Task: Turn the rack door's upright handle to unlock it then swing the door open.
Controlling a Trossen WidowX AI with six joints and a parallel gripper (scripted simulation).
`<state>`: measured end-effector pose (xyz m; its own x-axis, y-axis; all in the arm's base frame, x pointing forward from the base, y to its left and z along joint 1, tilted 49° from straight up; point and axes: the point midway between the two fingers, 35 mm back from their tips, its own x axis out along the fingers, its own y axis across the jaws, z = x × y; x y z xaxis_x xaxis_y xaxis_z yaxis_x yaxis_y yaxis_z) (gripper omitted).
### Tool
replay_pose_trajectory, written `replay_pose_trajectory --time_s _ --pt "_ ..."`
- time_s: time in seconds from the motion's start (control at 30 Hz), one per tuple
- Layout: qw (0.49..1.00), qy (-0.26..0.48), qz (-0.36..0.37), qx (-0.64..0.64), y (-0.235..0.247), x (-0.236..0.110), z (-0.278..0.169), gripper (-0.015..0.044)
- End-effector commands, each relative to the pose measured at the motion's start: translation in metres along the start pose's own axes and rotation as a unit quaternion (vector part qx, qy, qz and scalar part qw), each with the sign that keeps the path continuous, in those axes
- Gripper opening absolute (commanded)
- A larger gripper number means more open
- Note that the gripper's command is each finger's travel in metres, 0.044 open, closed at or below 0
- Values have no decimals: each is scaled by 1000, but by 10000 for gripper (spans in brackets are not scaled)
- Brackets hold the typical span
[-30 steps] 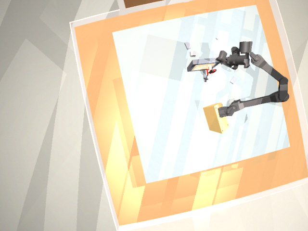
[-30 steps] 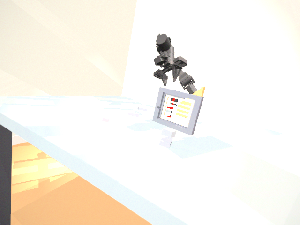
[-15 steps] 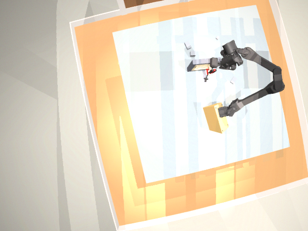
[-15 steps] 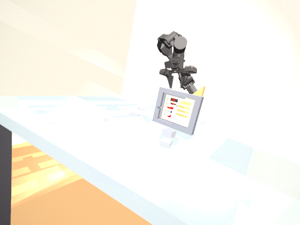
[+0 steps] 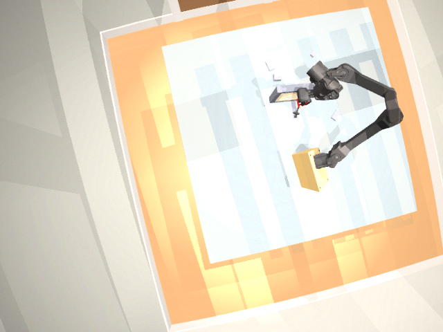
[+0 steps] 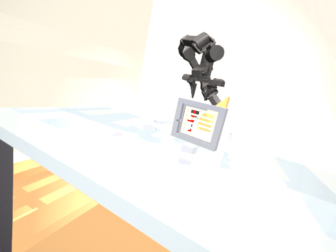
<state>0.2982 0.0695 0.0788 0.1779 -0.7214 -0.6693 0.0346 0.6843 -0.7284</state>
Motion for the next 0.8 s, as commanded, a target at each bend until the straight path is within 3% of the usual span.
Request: replay_pose_trajectory --time_s 0.0,0.77 --pt "1000 -2 -2 0 0 4 2 286" --pt "1000 -3 -2 1 1 41 4 286"
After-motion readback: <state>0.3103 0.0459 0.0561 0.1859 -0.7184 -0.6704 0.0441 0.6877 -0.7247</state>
